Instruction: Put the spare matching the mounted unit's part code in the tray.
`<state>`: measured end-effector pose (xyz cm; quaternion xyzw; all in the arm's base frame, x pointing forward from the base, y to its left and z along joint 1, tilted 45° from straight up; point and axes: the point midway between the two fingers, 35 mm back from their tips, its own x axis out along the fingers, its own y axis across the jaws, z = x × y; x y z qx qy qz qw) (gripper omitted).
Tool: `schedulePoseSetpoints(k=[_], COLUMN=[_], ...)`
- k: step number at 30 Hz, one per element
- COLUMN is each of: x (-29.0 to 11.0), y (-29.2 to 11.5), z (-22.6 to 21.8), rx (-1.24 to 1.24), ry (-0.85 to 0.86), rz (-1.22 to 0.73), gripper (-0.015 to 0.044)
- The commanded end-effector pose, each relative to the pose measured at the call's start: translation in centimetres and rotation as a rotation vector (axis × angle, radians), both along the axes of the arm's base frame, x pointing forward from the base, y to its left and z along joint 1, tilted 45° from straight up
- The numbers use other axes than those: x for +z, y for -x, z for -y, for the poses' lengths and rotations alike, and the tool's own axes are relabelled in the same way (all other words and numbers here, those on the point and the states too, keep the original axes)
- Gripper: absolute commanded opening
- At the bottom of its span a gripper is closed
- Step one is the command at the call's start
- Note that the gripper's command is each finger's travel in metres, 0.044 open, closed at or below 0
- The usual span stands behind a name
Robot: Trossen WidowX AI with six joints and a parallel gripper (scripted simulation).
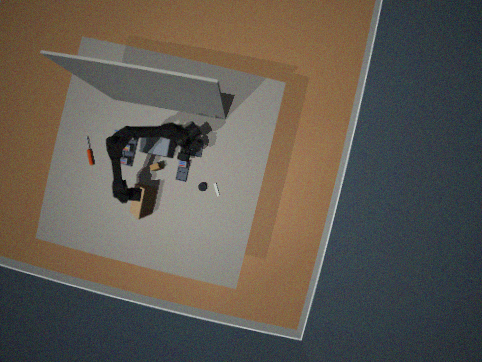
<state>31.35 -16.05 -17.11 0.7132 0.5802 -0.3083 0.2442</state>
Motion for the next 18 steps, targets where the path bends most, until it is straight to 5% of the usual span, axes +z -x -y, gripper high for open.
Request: schedulePoseSetpoints(k=[1, 12, 18], x=[0.0, 0.0, 5.7], y=[0.0, 0.0, 1.0], z=[0.1, 0.1, 5.7], rx=[-0.001, -0.001, -0.005], ry=[0.001, 0.001, 0.002], rz=[0.001, 0.001, -0.003], gripper=[0.0157, 0.044, 0.044])
